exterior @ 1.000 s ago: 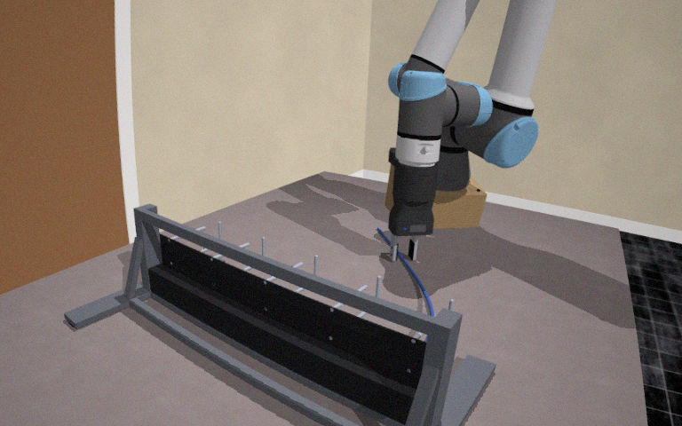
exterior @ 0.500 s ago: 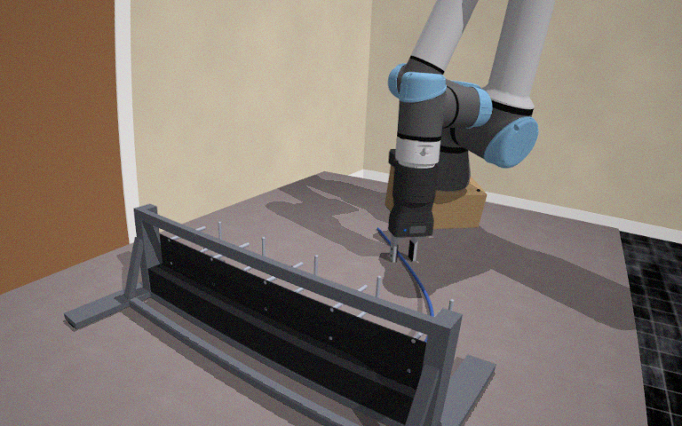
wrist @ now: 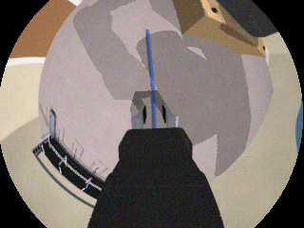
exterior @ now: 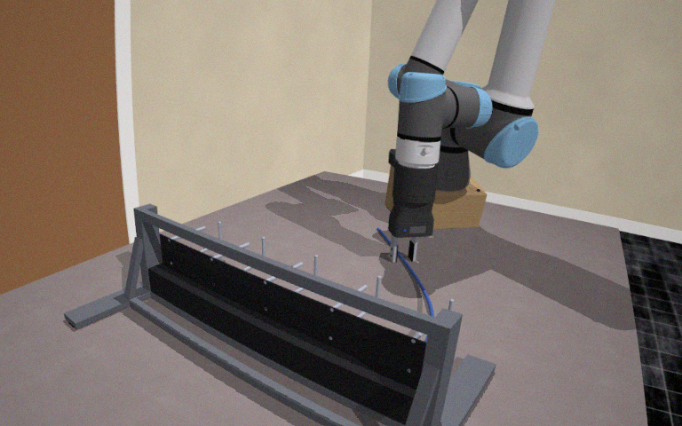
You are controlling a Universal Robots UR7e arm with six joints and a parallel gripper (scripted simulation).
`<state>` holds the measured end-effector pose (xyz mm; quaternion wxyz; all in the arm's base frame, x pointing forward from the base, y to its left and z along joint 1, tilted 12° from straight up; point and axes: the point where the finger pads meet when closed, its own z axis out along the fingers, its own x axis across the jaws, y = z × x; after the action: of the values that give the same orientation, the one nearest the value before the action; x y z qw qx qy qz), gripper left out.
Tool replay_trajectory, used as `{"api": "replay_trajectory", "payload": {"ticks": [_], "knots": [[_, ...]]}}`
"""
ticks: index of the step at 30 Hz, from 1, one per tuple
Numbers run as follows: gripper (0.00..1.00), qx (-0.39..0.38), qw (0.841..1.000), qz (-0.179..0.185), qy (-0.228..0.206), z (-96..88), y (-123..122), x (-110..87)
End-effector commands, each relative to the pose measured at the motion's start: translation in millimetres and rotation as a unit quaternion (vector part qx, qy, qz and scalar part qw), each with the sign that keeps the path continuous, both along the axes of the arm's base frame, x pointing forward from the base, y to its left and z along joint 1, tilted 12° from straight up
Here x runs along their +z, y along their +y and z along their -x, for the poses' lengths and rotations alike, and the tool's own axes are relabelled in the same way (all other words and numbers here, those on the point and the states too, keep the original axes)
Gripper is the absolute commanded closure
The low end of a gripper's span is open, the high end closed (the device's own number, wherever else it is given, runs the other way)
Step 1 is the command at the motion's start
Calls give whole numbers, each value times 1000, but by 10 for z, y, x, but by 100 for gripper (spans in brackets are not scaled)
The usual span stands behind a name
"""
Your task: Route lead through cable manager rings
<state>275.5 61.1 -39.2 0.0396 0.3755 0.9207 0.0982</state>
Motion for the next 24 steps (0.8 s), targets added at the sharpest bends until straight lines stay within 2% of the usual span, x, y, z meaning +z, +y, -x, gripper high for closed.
{"api": "replay_trajectory", "payload": {"ticks": [1,23,24], "knots": [[33,0,1000,0,0,-3,-1,2],[33,0,1000,0,0,-3,-1,2],[100,0,1000,0,0,-3,-1,2]]}}
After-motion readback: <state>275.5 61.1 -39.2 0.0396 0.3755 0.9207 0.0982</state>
